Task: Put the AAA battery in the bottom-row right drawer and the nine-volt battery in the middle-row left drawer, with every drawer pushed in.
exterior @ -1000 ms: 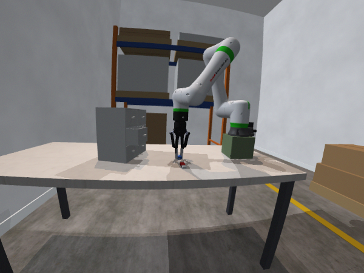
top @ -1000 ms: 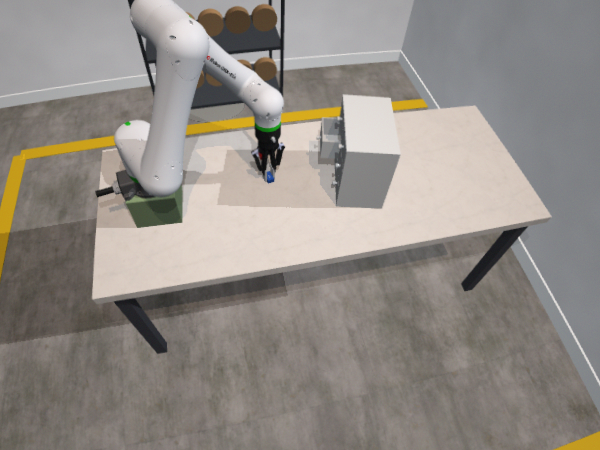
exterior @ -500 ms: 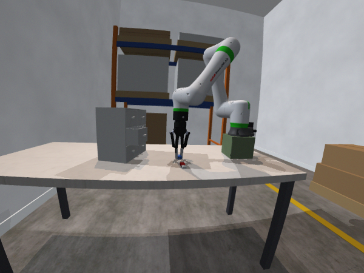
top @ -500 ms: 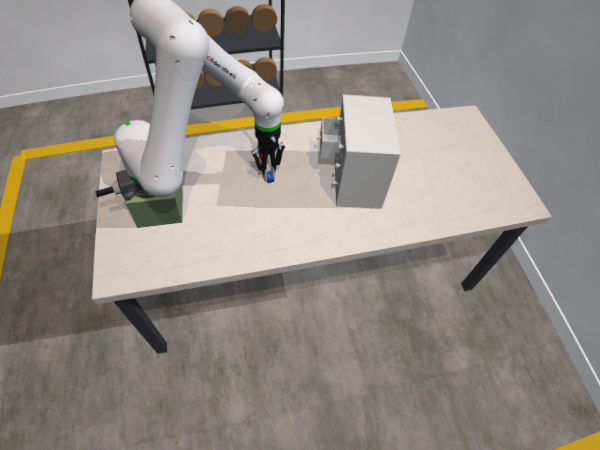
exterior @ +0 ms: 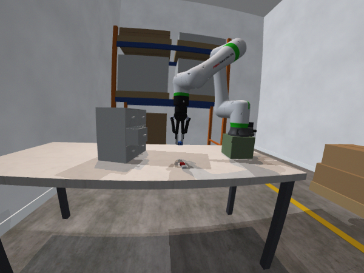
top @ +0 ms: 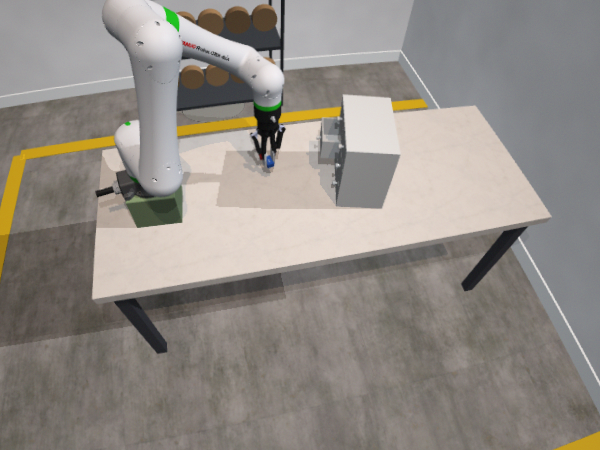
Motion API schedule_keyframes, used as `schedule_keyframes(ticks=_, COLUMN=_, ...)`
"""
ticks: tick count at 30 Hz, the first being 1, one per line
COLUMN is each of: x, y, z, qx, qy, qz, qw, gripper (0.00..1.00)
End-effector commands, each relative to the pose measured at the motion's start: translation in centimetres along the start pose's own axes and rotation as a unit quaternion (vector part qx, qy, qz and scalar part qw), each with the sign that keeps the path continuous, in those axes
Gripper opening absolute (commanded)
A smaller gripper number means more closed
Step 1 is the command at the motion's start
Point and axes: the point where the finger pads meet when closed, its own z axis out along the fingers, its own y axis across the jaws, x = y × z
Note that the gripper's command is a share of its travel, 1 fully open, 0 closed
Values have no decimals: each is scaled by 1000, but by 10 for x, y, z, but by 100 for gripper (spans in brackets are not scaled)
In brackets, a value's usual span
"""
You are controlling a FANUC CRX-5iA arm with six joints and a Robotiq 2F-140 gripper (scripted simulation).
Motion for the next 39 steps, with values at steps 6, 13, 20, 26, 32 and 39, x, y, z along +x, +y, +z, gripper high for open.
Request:
schedule_keyframes(ticks=6, x=0, y=0, z=-9, qx=1, qy=0, qz=0, qw=1000, gripper=14)
schedule_keyframes(ticks=13, x=2, y=5, z=-10, qx=1, qy=0, qz=67, qw=998, gripper=14)
schedule_keyframes(ticks=20, x=8, y=26, z=-10, qx=1, qy=2, qz=265, qw=964, gripper=14)
schedule_keyframes(ticks=26, x=13, y=42, z=-11, qx=2, qy=8, qz=389, qw=921, gripper=14)
schedule_keyframes(ticks=32, x=22, y=65, z=-10, qx=16, qy=53, qz=494, qw=868, gripper=14)
schedule_keyframes(ticks=39, x=28, y=78, z=-9, qx=28, qy=102, qz=556, qw=825, gripper=14)
